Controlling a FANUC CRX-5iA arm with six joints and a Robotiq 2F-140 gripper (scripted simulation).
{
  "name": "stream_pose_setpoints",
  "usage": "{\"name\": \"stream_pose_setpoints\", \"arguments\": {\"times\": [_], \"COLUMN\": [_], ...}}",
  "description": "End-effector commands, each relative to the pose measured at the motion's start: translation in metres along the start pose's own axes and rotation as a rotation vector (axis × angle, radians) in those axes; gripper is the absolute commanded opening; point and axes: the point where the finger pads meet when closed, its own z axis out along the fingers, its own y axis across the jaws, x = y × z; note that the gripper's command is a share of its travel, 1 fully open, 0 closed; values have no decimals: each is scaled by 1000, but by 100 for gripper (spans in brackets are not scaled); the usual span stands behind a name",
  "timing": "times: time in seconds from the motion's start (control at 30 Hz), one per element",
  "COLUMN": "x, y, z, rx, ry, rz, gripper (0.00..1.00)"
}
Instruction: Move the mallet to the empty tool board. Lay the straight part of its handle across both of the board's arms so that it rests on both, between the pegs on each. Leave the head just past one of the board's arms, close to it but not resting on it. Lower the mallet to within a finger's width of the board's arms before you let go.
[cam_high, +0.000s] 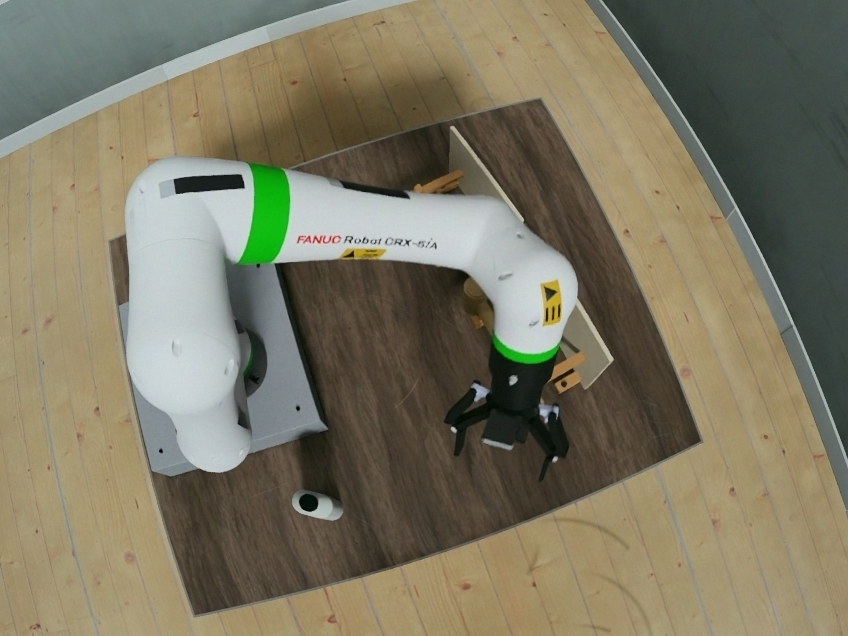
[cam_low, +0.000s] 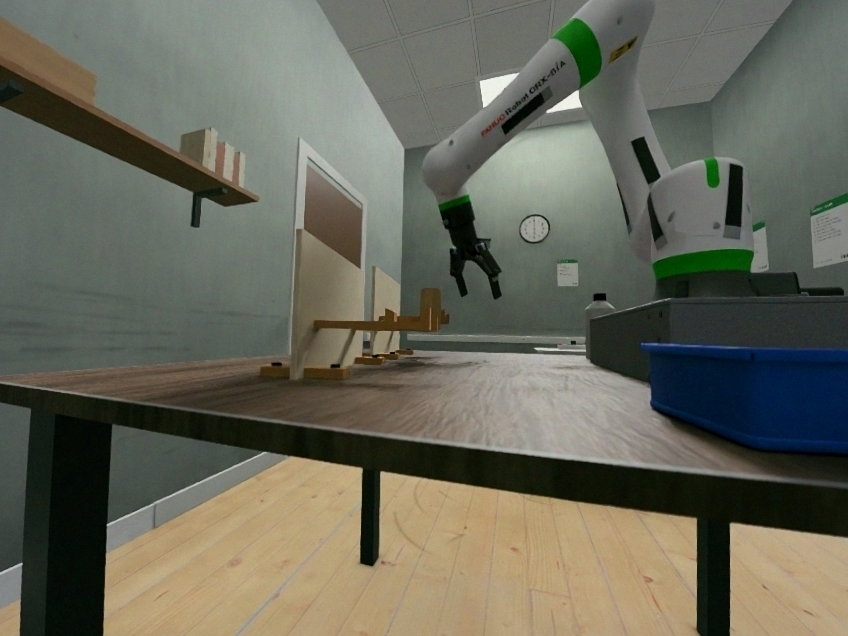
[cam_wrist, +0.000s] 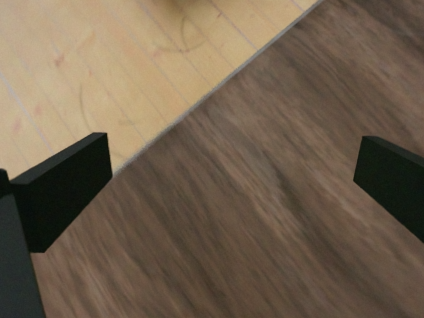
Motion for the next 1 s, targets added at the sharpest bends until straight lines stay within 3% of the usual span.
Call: {"name": "stream_pose_setpoints", "arguments": {"times": [0.0, 0.17, 0.23, 0.67, 0.73, 0.77, 0.97], "x": [-14, -24, -35, -74, -74, -83, -99], "y": [-1, -1, 0, 11, 11, 14, 22], "z": [-23, -37, -54, -114, -114, -128, -155], "rx": [-13, -9, -3, 42, 42, 57, 92], "ry": [-40, -62, -89, -186, -186, -208, -249], "rz": [-161, -258, -377, -792, -792, -888, -1072], "gripper": [100, 100, 100, 100, 100, 100, 100]}}
